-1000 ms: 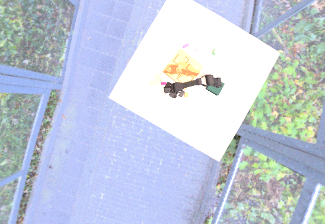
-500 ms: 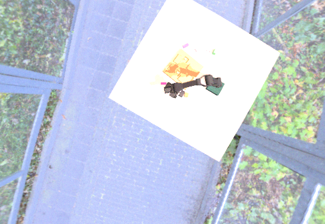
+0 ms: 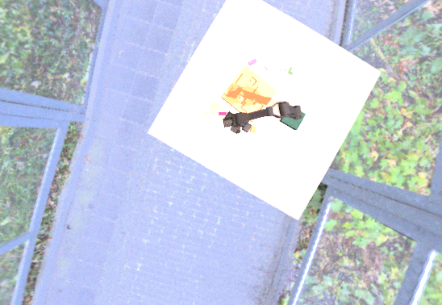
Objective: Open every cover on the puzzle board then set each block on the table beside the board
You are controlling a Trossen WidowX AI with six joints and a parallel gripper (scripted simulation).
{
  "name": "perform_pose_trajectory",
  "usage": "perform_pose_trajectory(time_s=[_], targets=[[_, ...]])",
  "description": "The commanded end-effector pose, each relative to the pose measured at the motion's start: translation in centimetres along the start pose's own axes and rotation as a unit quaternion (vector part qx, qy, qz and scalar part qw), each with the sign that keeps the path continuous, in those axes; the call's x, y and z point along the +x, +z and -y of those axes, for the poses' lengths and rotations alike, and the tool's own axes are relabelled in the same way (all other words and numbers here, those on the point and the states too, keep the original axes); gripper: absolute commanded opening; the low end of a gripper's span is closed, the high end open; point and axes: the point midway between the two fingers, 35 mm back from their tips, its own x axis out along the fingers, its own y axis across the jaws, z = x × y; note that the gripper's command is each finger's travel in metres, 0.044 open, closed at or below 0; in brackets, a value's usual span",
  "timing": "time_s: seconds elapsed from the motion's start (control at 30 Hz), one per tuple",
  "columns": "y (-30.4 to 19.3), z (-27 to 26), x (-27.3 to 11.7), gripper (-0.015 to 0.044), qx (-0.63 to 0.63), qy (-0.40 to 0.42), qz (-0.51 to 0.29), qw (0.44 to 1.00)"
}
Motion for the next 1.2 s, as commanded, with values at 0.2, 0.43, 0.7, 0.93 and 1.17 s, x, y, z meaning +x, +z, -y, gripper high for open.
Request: perform_pose_trajectory(time_s=[0.2,0.43,0.7,0.93,1.17], targets=[[0.2,0.3,-3.2,0.044,0.0,-0.004,0.001,1.0],[0.1,0.2,-5.4,0.044,-0.001,-0.003,0.0,1.0],[0.0,0.1,-7.5,0.044,-0.001,-0.003,-0.001,1.0],[-1.4,0.4,-7.6,0.0335,0.049,-0.003,-0.001,0.999],[-5.5,1.0,-7.8,0.0151,0.188,-0.004,-0.003,0.982]])
